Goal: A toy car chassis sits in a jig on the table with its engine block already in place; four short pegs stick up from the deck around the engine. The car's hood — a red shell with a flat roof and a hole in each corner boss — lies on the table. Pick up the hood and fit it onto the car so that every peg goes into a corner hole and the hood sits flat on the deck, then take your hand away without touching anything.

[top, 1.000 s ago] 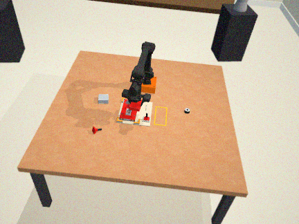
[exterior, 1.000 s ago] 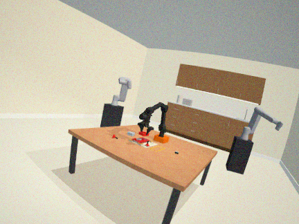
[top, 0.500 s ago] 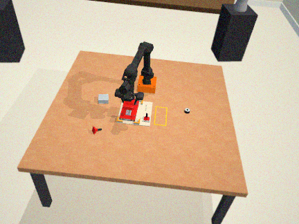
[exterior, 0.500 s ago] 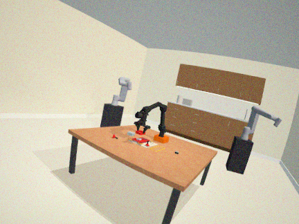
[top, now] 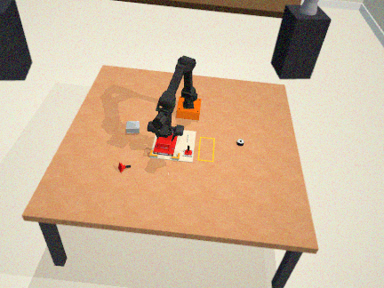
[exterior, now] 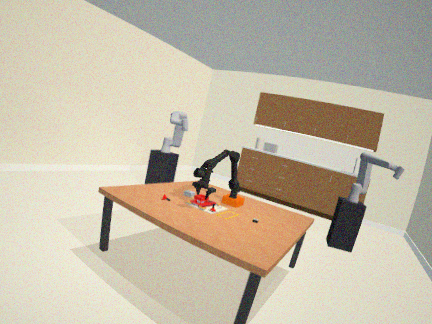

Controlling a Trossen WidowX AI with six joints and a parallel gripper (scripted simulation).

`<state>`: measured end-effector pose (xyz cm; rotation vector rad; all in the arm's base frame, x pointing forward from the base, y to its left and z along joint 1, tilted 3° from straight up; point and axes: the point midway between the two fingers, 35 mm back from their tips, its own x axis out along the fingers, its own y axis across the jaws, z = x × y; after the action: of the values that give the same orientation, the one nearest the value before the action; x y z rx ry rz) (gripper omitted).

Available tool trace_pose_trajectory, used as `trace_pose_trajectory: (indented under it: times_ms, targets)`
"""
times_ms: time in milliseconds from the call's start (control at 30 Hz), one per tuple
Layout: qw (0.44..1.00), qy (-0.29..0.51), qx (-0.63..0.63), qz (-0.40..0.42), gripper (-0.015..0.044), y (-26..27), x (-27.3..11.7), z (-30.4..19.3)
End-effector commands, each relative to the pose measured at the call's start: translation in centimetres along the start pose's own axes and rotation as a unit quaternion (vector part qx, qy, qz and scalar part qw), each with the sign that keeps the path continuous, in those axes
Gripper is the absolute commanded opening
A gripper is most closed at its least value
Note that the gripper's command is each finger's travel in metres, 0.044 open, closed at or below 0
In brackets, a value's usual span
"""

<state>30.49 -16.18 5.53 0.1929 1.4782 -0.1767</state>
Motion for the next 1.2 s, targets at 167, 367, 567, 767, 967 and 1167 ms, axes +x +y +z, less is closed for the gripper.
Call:
trace_pose_trajectory:
  times_ms: [167,367,567,767,967,1167]
  targets:
    - [1.000,-0.002,-0.002,0.002,0.0000,0.00,0.14,0.17]
    - [1.000,-0.002,-0.002,0.002,0.0000,-0.02,0.14,0.17]
    - [1.000,-0.002,-0.002,0.002,0.0000,-0.02,0.14,0.17]
    - [1.000,-0.002,-0.002,0.002,0.0000,-0.02,0.14,0.17]
    - [1.000,-0.002,-0.002,0.002,0.0000,-0.02,0.31,0.18]
    - [1.000,-0.002,-0.002,0.002,0.0000,-0.02,0.60,0.18]
